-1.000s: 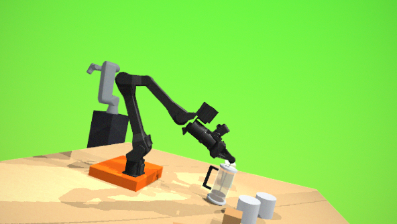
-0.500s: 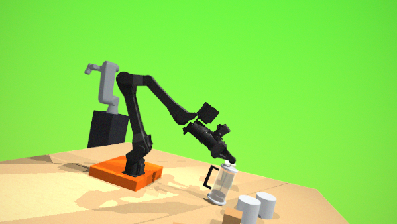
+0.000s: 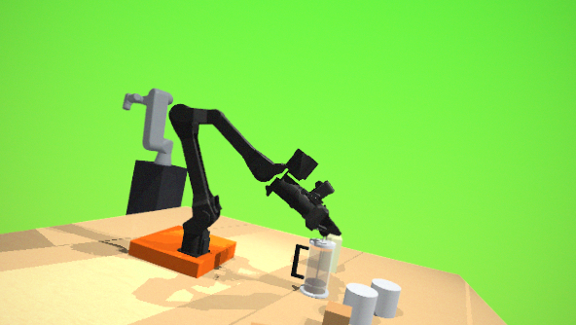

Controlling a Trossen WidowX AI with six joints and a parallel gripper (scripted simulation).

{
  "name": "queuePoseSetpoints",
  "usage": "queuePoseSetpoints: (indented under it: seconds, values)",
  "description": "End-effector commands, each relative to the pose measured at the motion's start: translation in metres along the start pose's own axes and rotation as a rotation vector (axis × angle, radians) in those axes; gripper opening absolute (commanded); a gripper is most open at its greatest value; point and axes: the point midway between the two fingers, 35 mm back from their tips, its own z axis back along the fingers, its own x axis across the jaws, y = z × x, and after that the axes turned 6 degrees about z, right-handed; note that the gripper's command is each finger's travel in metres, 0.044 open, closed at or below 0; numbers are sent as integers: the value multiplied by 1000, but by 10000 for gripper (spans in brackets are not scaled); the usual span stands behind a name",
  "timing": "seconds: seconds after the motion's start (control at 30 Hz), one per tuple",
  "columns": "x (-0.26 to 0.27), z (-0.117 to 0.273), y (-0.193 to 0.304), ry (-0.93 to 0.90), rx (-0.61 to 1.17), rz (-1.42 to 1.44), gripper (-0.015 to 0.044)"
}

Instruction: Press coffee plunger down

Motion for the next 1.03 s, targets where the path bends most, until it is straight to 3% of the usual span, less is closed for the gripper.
queuePoseSetpoints:
  seconds: [0.0,0.2,0.37,0.57,1.0]
  values:
    - [0,0,1,0,2,0,299]
    - [0,0,1,0,2,0,440]
    - [0,9,-11,-2,3,2,440]
    - [-4,61,-54,-2,18,6,440]
    - [-4,63,-53,-2,19,7,440]
